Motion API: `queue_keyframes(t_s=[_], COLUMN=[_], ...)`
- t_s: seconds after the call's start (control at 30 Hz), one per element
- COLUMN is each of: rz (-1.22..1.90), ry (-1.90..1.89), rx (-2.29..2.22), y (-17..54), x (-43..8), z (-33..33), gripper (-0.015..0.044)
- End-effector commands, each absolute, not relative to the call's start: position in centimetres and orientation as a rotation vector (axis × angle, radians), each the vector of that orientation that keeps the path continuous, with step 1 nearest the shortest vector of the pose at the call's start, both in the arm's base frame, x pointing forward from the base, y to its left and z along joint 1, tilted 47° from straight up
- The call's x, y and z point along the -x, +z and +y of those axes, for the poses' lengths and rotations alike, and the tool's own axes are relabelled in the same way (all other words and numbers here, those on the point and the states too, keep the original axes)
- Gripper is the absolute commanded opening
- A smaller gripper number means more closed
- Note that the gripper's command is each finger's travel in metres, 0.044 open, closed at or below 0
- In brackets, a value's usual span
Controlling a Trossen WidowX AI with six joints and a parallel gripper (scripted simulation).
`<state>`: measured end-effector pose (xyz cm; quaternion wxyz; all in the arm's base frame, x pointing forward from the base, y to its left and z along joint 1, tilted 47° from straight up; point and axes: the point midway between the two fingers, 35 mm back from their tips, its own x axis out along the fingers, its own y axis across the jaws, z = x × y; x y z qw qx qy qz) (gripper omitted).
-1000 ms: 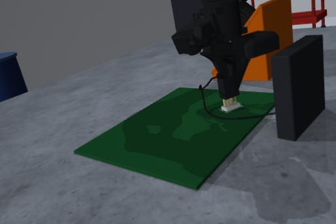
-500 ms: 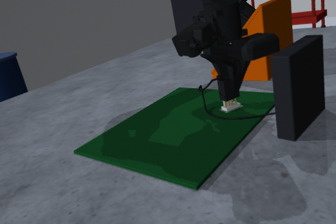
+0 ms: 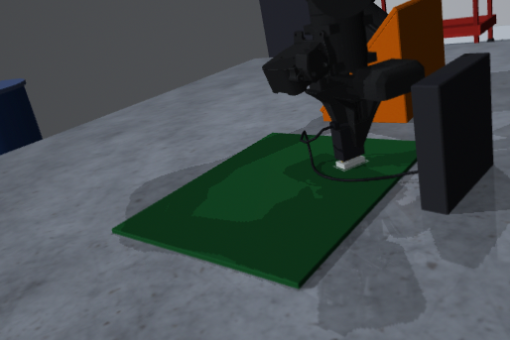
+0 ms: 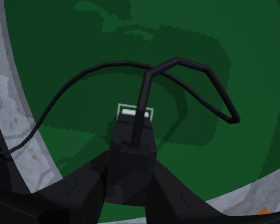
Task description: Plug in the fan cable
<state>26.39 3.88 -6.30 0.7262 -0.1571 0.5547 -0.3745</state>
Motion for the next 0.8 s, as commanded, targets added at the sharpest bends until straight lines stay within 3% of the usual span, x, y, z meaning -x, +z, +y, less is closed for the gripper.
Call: queue_keyframes(t_s=[0.0,0.2,0.53,0.77], rz=[1.223,1.223,1.222,1.225], ry=[-0.825,-0.825,-0.826,-0.824], rx=[0.352,0.353,0.347,0.350], y=[-6.5,-6.8,-6.6,-3.1], x=[-26.4,-26.4,-26.4,-25.9], z=[3.6,3.3,3.6,7.3], gripper=[0.0000,0.0000,0.0260,0.0260])
